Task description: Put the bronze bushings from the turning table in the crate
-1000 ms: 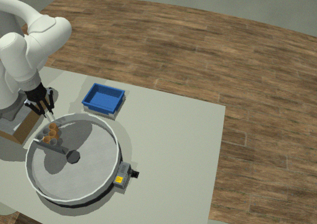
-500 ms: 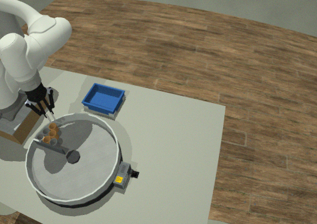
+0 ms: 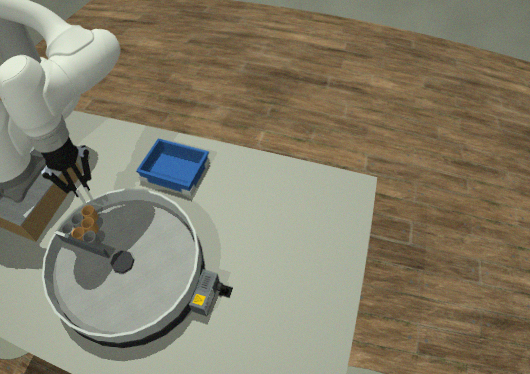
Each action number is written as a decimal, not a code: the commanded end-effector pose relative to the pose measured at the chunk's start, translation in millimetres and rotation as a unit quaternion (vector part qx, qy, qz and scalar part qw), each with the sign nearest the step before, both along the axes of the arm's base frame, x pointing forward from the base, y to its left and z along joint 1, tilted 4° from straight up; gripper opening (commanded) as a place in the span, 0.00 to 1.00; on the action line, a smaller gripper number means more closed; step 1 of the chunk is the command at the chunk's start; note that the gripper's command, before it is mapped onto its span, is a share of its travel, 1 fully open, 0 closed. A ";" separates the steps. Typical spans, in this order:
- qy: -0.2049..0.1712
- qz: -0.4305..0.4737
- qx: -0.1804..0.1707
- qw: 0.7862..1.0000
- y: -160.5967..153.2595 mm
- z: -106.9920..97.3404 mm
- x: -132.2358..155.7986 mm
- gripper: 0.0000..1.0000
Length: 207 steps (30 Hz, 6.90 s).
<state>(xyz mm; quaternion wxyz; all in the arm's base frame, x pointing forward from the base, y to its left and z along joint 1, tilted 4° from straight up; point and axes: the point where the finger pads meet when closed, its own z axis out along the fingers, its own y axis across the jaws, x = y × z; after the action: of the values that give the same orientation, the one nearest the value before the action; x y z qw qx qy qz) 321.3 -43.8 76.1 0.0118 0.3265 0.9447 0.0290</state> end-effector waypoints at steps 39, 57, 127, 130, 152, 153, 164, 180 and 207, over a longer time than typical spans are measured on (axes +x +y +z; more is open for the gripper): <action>-0.001 0.001 0.002 1.000 -2.2 -2.2 -0.3 0.10; -0.001 0.001 0.002 1.000 -2.1 -6.6 0.0 0.10; -0.001 0.001 0.002 1.000 -0.4 -27.9 0.7 0.10; -0.001 0.001 0.002 1.000 -0.4 -27.9 0.7 0.10; -0.001 0.001 0.002 1.000 0.0 -35.2 1.1 0.10; -0.001 0.001 0.002 1.000 0.0 -35.7 1.2 0.10; -0.001 0.001 0.002 1.000 0.0 -35.8 1.2 0.10; -0.001 0.001 0.002 1.000 0.0 -35.8 1.2 0.10; -0.001 0.001 0.002 1.000 0.9 -52.0 1.7 0.10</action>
<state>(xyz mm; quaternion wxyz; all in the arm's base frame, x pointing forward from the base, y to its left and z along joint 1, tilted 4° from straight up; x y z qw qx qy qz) 323.1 -44.8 28.2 0.0117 0.3268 0.9445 0.0294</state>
